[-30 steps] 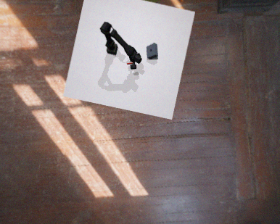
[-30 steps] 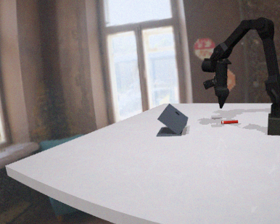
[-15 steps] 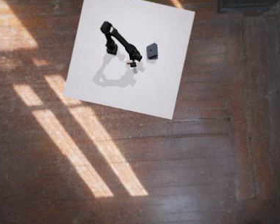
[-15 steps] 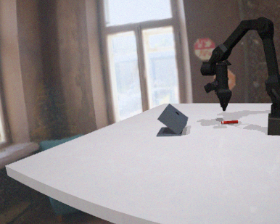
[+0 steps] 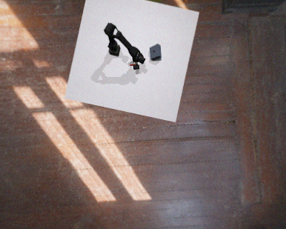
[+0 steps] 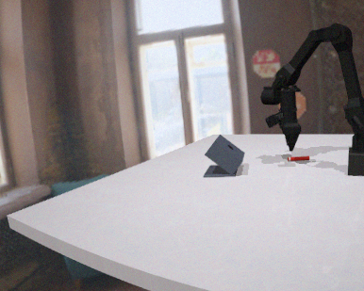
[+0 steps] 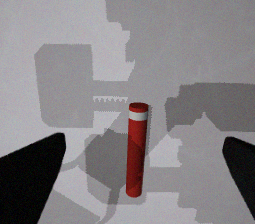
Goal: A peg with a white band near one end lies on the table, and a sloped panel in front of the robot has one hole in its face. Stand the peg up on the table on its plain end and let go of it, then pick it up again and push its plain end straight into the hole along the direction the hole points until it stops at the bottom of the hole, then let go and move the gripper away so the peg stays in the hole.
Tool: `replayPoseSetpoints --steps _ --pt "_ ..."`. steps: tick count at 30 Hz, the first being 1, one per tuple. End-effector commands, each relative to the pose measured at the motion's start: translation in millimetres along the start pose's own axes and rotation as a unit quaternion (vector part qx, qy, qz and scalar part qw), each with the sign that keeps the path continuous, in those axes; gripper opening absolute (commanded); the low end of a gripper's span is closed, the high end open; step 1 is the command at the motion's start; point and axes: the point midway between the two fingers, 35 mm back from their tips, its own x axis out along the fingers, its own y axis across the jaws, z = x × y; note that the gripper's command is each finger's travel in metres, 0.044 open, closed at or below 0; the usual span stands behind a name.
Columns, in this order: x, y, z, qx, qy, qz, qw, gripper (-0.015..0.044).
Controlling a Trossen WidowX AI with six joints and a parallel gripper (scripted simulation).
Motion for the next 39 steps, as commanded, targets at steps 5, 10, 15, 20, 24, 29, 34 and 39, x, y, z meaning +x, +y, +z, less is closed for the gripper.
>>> replayPoseSetpoints --steps 5,10,15,20,24,29,34,39 --pt "14.6 0.6 -2.1 0.002 0.005 0.001 1.000 0.0440" --pt "22.6 0.9 -2.5 0.002 0.005 0.001 1.000 0.0440" --pt "30.5 1.3 -3.2 0.002 0.005 0.001 1.000 0.0440" --pt "38.4 1.8 -4.0 0.002 0.005 0.001 1.000 0.0440" --pt "42.2 2.1 -4.5 0.002 0.005 0.001 1.000 0.0440" --pt "42.2 2.1 -4.5 0.002 0.005 0.001 1.000 0.0309" --pt "42.2 2.1 -4.5 0.002 0.005 0.001 1.000 0.0177" --pt "42.2 2.1 -4.5 0.002 0.005 0.001 1.000 0.0110"
